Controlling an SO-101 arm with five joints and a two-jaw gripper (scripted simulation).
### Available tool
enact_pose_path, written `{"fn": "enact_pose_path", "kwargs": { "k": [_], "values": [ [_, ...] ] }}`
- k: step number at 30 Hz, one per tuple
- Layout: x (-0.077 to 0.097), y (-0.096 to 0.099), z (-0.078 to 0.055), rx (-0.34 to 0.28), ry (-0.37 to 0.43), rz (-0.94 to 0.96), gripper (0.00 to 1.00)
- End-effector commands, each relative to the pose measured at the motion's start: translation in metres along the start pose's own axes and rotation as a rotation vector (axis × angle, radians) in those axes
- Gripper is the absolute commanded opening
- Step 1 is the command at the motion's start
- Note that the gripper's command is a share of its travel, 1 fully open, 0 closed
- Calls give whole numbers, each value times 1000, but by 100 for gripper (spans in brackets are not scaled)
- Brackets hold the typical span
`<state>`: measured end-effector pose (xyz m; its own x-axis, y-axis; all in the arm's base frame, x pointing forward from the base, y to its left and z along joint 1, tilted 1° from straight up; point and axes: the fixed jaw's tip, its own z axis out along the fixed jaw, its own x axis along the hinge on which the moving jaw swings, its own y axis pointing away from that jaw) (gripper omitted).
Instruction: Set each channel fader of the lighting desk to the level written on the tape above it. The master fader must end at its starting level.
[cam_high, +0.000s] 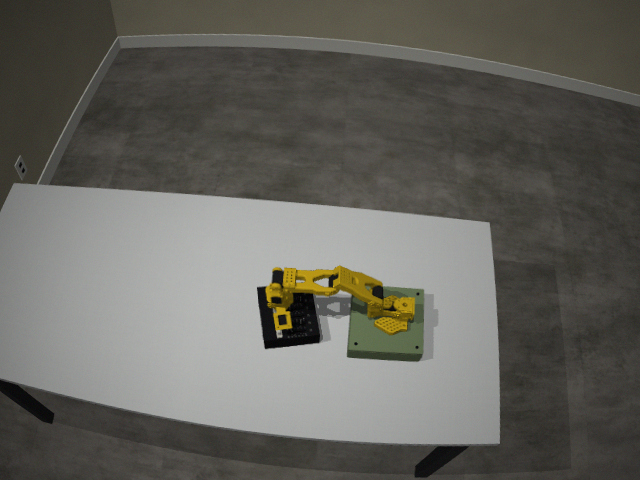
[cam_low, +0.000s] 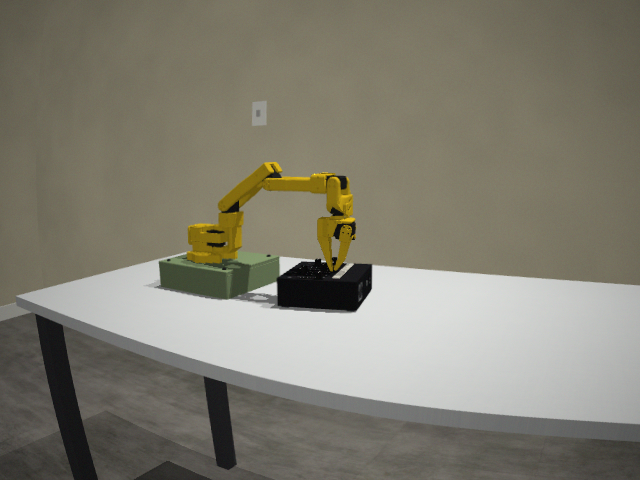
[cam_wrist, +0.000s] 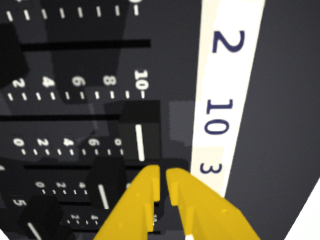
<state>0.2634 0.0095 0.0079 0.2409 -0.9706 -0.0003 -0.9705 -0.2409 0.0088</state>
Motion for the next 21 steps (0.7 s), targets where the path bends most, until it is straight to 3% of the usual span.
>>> {"fn": "enact_pose_path", "kwargs": {
  "k": [1, 21],
  "values": [
    [3, 0, -4, 23, 3, 3, 0],
    [3, 4, -5, 23, 3, 3, 0]
  ]
}}
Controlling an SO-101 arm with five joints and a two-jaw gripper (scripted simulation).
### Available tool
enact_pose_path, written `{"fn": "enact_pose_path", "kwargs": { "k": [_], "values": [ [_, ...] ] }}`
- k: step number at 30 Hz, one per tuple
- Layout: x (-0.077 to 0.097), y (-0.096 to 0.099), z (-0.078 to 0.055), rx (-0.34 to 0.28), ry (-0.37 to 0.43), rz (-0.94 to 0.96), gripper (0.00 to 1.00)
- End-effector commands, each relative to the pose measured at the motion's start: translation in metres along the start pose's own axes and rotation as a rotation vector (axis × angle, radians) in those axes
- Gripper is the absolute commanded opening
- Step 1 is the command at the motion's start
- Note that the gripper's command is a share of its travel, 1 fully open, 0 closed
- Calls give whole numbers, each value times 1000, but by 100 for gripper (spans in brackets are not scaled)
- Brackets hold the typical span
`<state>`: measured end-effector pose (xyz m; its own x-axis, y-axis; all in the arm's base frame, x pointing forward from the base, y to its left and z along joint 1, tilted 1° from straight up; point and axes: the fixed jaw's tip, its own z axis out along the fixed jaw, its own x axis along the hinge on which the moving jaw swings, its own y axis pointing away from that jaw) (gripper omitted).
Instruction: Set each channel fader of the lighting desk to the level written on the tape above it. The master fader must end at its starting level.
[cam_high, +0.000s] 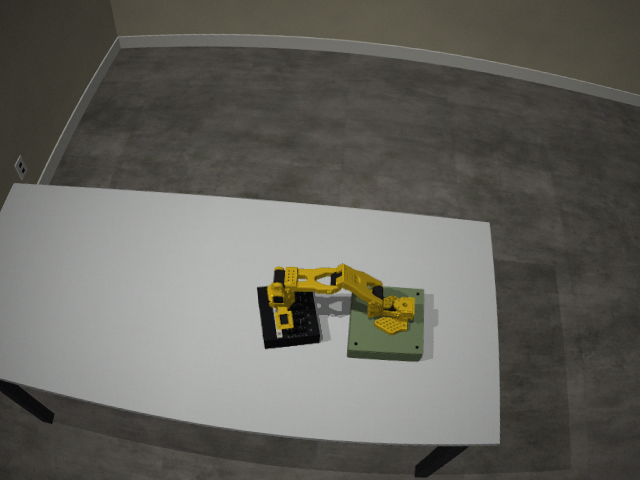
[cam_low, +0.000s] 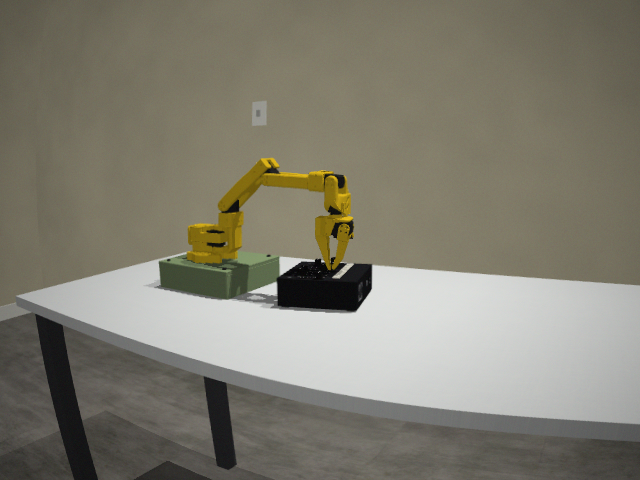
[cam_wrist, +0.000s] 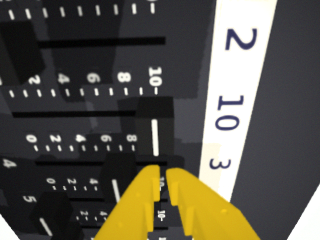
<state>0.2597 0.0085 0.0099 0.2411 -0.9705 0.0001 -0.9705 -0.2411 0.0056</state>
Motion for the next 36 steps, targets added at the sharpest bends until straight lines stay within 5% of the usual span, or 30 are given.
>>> {"fn": "enact_pose_path", "kwargs": {
  "k": [1, 36],
  "values": [
    [3, 0, -3, 19, 3, 4, 0],
    [3, 6, 0, 19, 3, 4, 0]
  ]
}}
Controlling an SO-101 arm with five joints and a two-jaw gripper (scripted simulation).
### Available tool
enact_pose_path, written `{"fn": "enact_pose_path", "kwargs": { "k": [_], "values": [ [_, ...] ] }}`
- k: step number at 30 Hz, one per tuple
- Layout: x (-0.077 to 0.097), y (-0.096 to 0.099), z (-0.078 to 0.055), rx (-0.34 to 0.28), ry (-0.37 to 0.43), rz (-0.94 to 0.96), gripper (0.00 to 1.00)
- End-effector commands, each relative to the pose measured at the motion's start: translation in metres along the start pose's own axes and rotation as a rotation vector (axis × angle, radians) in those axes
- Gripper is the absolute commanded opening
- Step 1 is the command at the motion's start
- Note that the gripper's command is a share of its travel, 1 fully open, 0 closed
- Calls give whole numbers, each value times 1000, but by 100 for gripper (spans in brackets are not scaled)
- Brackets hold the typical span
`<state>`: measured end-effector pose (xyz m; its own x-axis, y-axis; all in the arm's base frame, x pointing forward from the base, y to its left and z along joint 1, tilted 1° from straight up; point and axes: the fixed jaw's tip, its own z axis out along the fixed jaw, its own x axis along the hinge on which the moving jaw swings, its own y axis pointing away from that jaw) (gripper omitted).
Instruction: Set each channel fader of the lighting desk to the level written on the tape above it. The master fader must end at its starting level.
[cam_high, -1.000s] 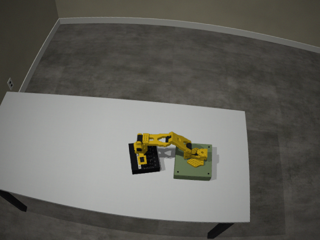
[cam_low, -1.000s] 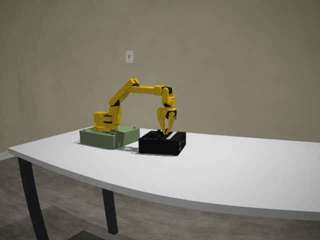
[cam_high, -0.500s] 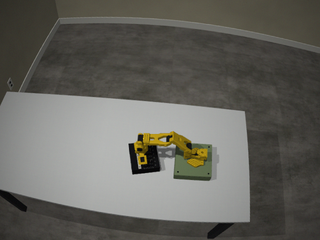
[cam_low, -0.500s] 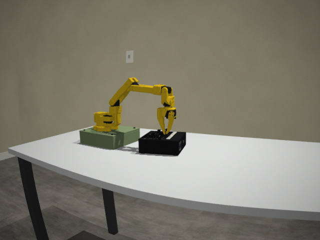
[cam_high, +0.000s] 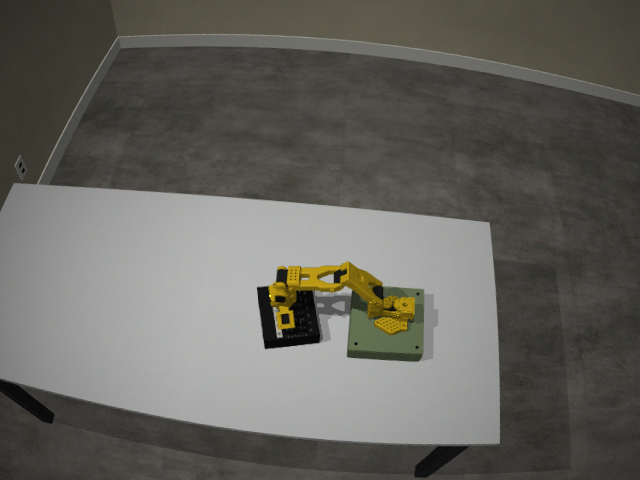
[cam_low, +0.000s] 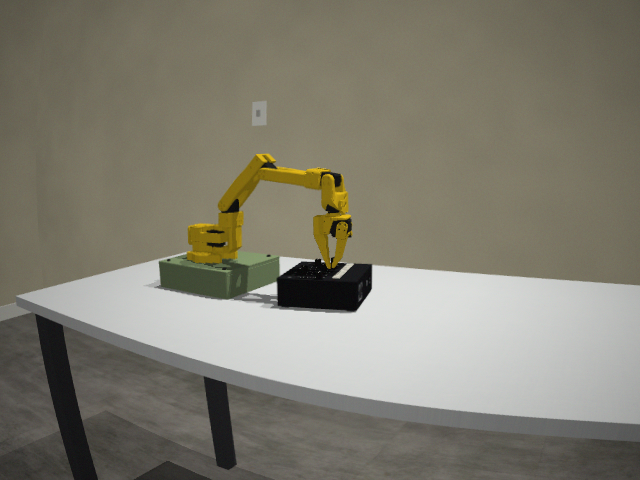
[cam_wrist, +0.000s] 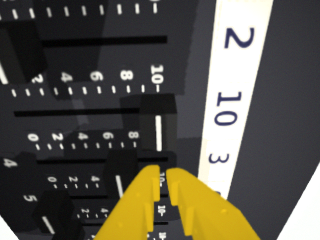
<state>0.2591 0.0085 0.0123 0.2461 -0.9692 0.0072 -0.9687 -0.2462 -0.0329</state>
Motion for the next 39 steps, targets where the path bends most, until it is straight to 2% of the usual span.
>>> {"fn": "enact_pose_path", "kwargs": {
  "k": [1, 39],
  "values": [
    [3, 5, 2, -19, -4, 9, 0],
    [4, 12, 7, -19, -4, 9, 0]
  ]
}}
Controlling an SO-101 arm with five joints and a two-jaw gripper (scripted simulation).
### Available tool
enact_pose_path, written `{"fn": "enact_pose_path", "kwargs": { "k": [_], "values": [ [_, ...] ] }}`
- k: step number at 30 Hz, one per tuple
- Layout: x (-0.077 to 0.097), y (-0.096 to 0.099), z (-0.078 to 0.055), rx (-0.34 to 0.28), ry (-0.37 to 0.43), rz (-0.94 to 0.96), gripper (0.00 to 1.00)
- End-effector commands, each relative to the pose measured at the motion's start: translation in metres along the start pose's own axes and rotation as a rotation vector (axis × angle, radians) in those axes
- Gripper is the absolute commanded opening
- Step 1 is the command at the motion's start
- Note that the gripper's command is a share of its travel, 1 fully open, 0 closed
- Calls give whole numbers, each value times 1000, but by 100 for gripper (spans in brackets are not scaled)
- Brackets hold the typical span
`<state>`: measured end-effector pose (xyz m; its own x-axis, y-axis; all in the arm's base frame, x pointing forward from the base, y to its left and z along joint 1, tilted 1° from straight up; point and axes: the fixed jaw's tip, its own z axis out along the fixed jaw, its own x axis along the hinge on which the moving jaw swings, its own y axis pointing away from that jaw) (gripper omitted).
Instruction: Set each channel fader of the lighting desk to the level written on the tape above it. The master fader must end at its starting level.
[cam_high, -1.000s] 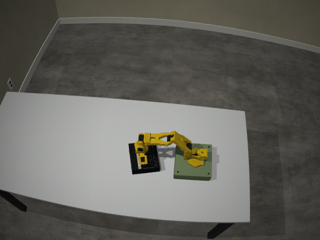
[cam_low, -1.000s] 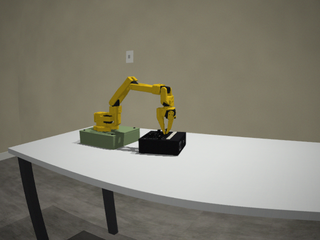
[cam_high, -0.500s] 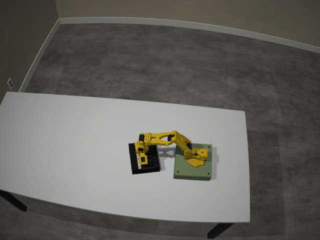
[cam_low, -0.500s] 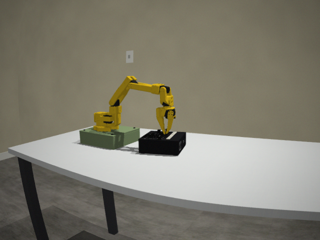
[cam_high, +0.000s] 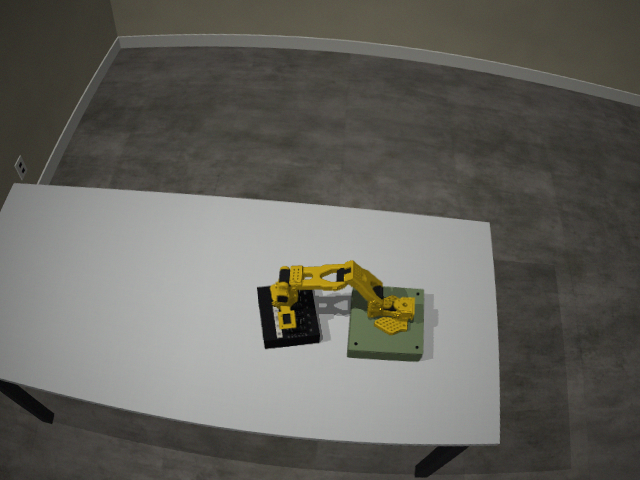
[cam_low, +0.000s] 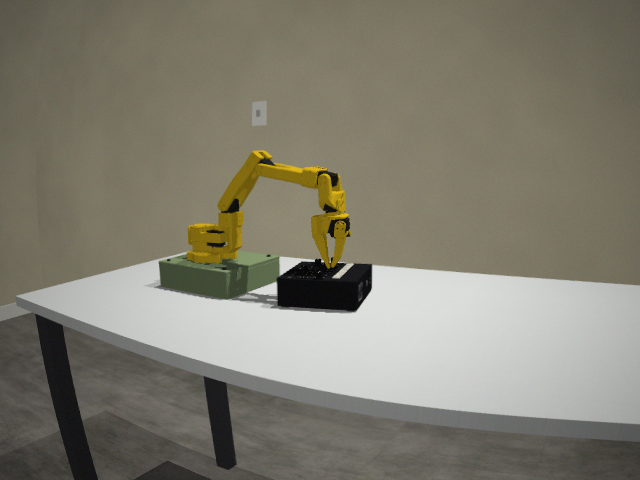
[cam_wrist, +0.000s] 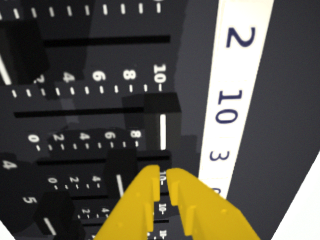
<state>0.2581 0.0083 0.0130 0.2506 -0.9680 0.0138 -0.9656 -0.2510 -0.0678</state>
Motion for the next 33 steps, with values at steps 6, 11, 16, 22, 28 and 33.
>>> {"fn": "enact_pose_path", "kwargs": {
  "k": [6, 11, 16, 22, 28, 33],
  "values": [
    [4, 13, 9, -54, -10, 14, 0],
    [4, 14, 10, -54, -10, 14, 0],
    [4, 14, 11, -54, -10, 14, 0],
    [4, 15, 12, -54, -10, 14, 0],
    [4, 17, 14, -54, -10, 14, 0],
    [4, 17, 14, -54, -10, 14, 0]
  ]
}}
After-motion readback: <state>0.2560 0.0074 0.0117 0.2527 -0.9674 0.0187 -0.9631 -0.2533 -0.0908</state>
